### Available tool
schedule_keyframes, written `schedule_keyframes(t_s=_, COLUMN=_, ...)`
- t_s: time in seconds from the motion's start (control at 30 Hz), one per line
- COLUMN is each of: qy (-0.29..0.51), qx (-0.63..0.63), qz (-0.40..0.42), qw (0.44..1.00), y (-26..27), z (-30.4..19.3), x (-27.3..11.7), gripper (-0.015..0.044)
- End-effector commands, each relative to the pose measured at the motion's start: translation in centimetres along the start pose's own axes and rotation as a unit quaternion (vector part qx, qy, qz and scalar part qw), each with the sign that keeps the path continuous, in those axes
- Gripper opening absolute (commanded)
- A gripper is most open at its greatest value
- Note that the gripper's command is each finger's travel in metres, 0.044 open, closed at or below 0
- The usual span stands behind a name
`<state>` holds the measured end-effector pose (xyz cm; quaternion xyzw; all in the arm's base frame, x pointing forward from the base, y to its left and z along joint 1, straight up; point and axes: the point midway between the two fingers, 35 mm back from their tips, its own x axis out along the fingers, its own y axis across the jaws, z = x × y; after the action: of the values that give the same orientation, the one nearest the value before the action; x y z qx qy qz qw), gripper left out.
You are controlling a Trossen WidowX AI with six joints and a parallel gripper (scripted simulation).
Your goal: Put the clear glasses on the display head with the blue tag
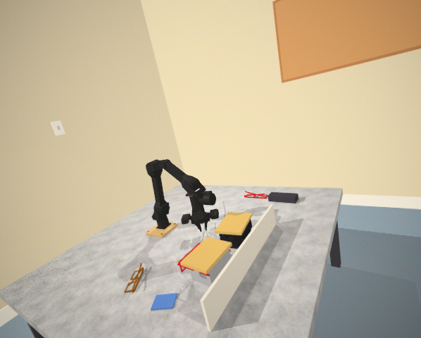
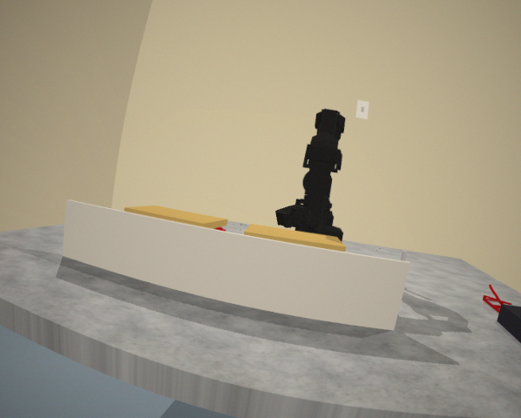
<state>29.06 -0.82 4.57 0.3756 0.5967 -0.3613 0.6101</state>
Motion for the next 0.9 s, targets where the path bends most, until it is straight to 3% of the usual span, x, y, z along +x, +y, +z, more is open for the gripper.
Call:
schedule_keyframes(t_s=0.0, qy=0.0, qx=0.0, qz=0.0, qw=1.0, y=0.0, z=0.0, x=0.0, gripper=0.0061)
schedule_keyframes(t_s=0.3, qy=0.0, qx=0.0, qz=0.0, qw=1.0, y=0.0, z=0.0, x=0.0, gripper=0.0001)
schedule_keyframes(t_s=0.53, qy=0.0, qx=0.0, qz=0.0, qw=1.0, y=0.0, z=0.0, x=-0.3, gripper=0.0)
schedule_keyframes(t_s=0.87, qy=-0.001, qx=0.001, qz=0.0, qw=1.0, y=0.4, z=0.3, x=-5.1, gripper=0.0)
